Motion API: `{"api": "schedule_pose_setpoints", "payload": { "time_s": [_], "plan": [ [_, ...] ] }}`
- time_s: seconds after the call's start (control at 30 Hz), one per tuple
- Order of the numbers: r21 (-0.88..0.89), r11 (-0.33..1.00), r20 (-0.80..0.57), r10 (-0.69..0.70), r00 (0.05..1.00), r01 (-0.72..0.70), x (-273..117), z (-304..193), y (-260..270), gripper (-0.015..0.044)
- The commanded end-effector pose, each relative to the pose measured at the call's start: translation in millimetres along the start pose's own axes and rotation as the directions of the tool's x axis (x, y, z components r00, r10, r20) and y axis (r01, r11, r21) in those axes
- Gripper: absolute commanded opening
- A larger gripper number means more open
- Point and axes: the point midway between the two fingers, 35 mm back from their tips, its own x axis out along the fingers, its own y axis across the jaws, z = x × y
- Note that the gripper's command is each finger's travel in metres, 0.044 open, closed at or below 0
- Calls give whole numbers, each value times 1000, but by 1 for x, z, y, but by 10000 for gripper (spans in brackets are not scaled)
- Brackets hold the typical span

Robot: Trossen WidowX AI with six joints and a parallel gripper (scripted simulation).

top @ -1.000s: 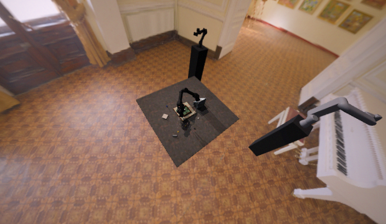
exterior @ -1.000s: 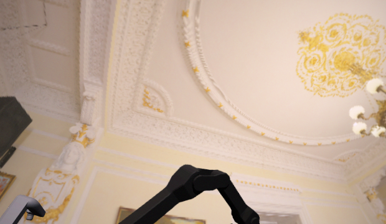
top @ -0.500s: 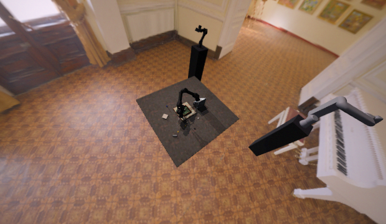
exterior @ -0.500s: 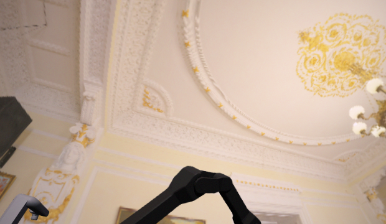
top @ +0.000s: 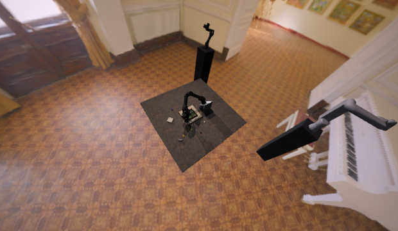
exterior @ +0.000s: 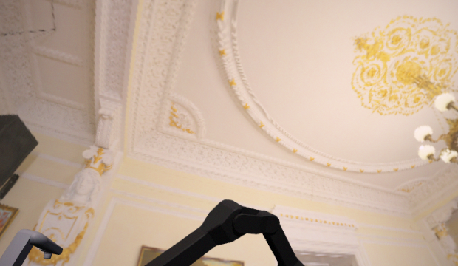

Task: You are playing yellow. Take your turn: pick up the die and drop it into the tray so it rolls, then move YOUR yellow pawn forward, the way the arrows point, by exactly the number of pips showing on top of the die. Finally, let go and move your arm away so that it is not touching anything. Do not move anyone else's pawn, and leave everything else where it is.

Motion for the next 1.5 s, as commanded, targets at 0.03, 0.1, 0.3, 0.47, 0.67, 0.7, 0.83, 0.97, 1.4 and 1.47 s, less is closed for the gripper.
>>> {"api": "schedule_pose_setpoints", "payload": {
  "time_s": [0.03,0.1,0.3,0.47,0.67,0.7,0.83,0.97,1.4,1.47],
  "plan": [
    [-7,1000,1,-8,1000,8,11,-1,-1,200],
    [-7,1000,1,-9,1000,9,13,-1,-2,200],
    [-7,1000,1,-9,1000,9,15,-1,-2,95],
    [-7,1000,1,-9,1000,9,15,-1,-2,42],
    [-7,1000,1,-9,1000,9,15,-1,-2,0],
    [-7,1000,1,-9,1000,9,14,-1,-2,0],
    [-7,1000,0,-6,1000,6,-5,0,3,0],
    [-8,1000,-2,-4,1000,4,-27,2,6,0],
    [-9,1000,-3,-5,1000,5,-104,1,5,0],
    [-8,1000,-3,-6,1000,6,-112,0,4,0]
  ]
}}
